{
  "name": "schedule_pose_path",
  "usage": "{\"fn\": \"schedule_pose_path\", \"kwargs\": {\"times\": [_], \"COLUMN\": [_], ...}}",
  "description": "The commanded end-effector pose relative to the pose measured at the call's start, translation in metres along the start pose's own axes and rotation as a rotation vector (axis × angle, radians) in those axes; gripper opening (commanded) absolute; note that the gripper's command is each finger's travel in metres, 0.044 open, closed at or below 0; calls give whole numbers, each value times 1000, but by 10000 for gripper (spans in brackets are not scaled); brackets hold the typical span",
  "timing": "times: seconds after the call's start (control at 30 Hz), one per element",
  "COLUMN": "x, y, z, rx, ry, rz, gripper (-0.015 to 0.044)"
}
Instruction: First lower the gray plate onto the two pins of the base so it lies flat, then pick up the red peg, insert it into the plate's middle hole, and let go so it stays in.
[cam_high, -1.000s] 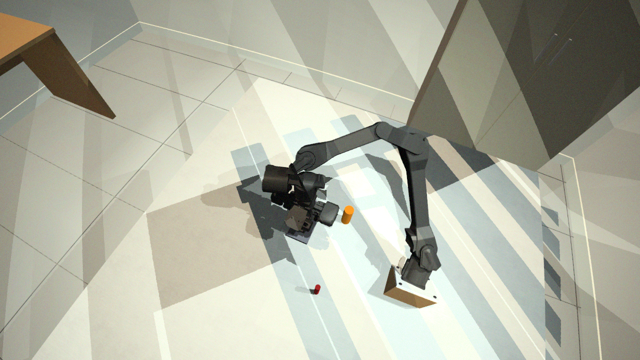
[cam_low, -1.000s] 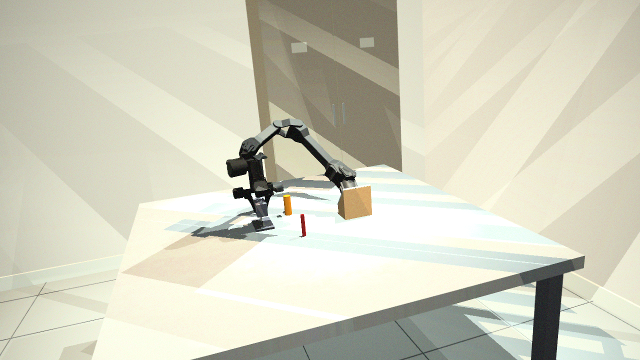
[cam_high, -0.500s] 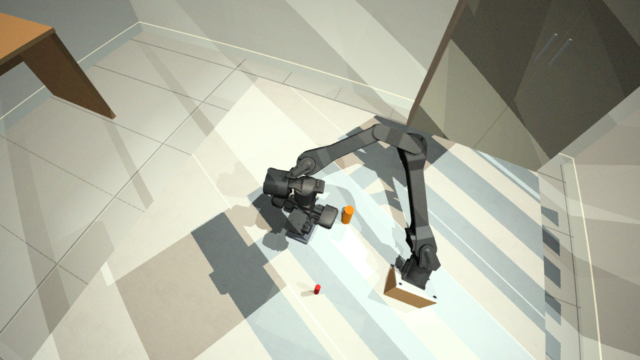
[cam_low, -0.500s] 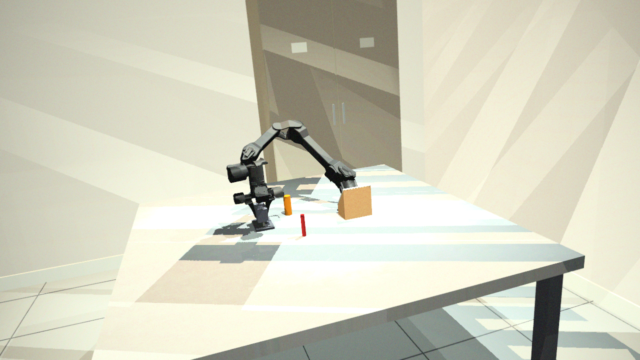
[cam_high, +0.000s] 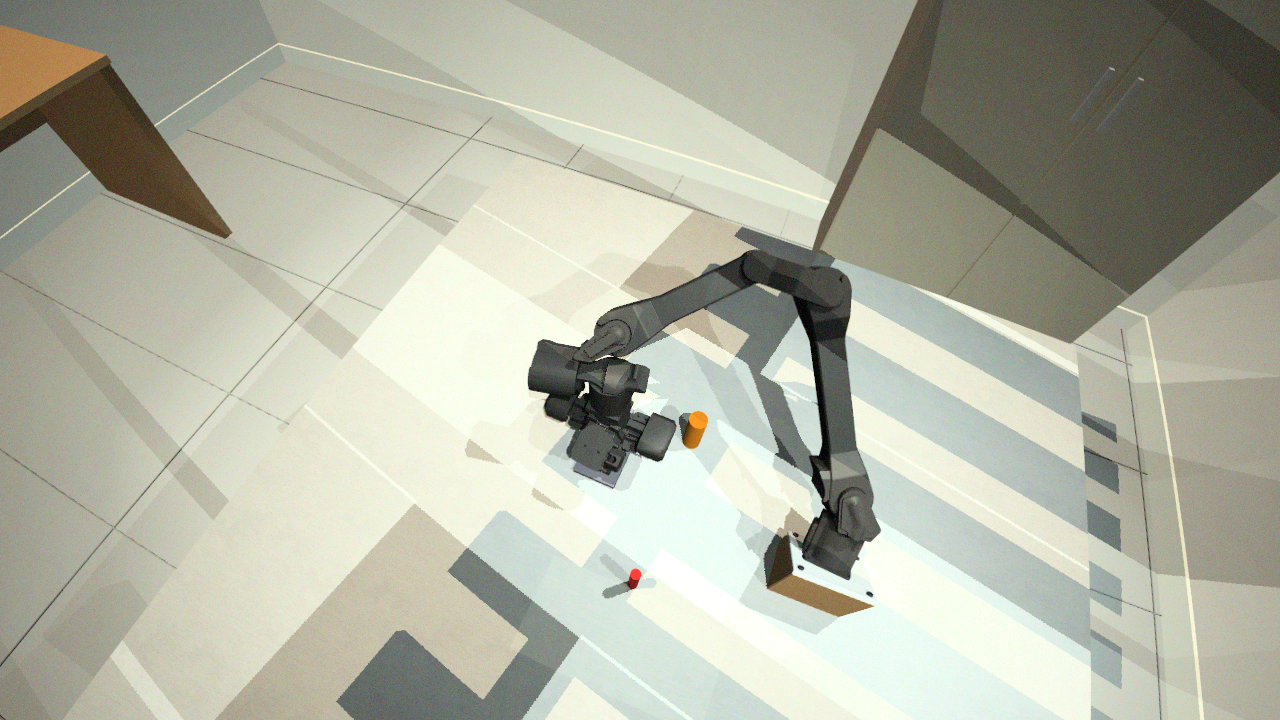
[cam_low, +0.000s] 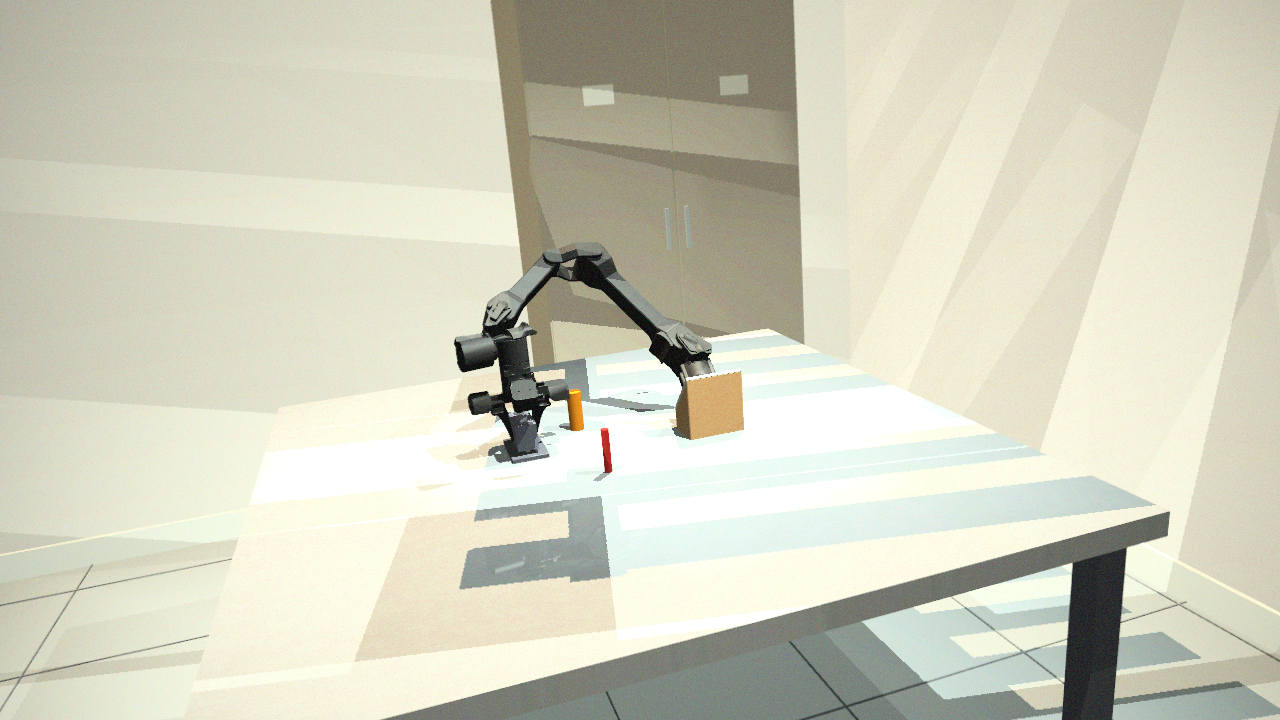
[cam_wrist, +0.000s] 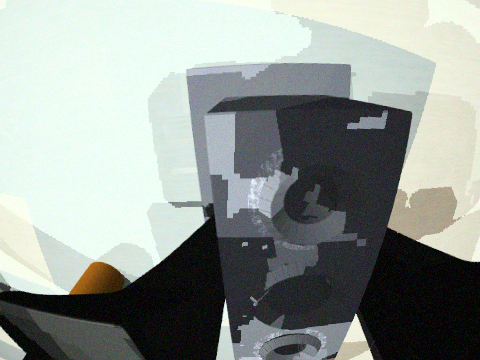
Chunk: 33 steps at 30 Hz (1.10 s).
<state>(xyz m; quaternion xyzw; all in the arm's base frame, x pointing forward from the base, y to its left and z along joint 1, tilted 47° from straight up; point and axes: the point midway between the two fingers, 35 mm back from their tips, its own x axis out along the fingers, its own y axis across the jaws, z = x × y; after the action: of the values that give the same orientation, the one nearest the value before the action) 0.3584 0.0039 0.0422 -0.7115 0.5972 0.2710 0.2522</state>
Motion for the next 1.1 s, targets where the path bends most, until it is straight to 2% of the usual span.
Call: {"fn": "schedule_pose_path", "kwargs": {"times": [0.0,0.5,0.67,0.9,1.07], "x": [-1,-1,-10,-109,-118], "y": [-1,-1,-2,-1,-2], "z": [0,0,1,2,2], "rx": [3,3,2,-7,-7], "ry": [-1,-1,-3,-3,-1], "rz": [-2,-2,-3,-2,-2], "gripper": [53,440,440,440,440]}}
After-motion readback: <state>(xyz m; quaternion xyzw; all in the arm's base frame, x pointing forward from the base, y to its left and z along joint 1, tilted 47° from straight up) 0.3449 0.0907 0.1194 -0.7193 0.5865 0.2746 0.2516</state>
